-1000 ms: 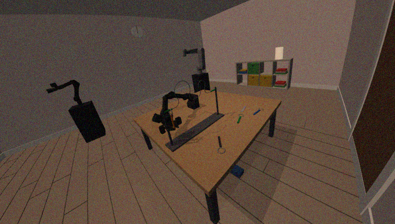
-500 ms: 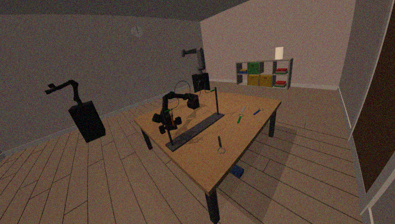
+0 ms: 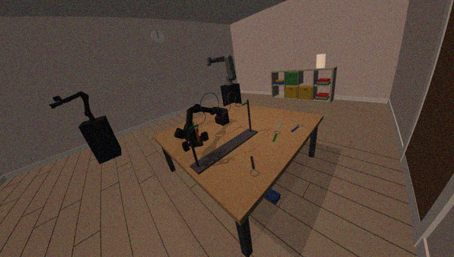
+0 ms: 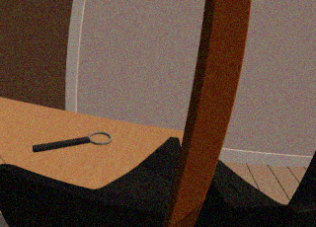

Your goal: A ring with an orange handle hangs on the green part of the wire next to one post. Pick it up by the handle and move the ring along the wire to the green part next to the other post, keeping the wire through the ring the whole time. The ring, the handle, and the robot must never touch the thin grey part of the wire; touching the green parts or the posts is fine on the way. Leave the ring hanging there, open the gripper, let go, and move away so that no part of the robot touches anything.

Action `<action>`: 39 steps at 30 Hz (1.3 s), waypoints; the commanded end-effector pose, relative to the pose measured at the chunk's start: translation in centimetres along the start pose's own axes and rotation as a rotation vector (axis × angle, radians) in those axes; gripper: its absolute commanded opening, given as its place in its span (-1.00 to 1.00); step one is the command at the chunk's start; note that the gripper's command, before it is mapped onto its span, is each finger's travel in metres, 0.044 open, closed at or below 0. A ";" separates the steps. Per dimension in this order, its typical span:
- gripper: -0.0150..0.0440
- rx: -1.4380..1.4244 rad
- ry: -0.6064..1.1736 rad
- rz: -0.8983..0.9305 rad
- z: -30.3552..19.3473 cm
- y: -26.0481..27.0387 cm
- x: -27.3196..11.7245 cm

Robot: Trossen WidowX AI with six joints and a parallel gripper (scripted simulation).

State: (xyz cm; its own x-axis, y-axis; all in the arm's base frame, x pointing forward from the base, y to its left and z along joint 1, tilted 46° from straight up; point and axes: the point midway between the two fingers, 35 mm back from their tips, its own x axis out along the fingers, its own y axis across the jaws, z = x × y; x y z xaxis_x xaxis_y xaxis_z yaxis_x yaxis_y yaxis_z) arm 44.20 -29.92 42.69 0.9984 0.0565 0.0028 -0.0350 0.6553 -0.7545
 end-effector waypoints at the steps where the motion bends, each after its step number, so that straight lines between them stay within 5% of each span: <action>1: -1.00 0.010 0.008 0.000 -0.2 0.1 0.0; 17: -1.00 0.010 0.012 0.000 -0.2 0.1 -0.1; 39: -1.00 0.018 0.346 0.005 0.4 2.1 -4.1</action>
State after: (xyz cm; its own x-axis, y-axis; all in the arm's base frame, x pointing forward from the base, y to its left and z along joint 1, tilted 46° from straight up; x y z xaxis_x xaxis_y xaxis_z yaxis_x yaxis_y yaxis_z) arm 40.71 -28.72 42.03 0.9701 -0.1601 -0.1824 -0.0307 0.6648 -0.7464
